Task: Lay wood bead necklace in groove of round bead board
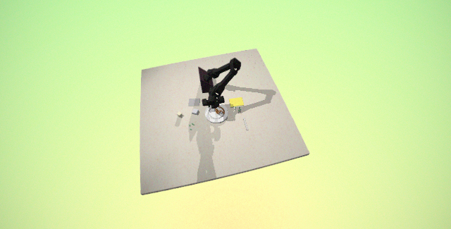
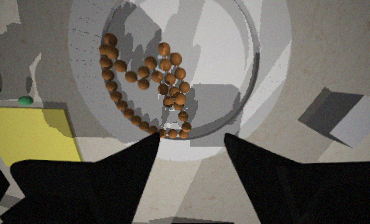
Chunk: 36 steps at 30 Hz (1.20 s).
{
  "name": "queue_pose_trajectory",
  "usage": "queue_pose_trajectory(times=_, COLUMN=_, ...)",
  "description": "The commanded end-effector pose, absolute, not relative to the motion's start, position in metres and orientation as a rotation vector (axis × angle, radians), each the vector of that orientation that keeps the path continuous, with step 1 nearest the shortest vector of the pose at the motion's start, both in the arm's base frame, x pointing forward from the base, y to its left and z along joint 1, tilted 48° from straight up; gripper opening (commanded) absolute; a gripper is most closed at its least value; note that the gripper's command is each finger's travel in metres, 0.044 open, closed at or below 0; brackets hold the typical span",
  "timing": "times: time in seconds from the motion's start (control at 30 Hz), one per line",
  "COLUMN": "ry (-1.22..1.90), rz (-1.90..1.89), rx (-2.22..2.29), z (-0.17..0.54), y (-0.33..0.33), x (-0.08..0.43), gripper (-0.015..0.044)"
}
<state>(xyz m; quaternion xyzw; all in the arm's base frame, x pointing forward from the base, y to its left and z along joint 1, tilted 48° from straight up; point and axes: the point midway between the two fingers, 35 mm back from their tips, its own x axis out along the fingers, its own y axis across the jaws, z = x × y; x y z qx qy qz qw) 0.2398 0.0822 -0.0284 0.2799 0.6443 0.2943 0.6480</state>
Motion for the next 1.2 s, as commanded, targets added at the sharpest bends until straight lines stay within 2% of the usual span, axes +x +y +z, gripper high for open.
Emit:
queue_pose_trajectory(times=0.0, ry=1.465, rz=0.669, rx=0.636, z=-0.028, y=0.082, x=0.240, gripper=0.0440)
queue_pose_trajectory(times=0.97, ry=1.464, rz=0.667, rx=0.636, z=-0.025, y=0.079, x=0.240, gripper=0.0440)
queue_pose_trajectory(times=1.17, ry=1.454, rz=0.682, rx=0.618, z=-0.003, y=0.062, x=0.249, gripper=0.0282)
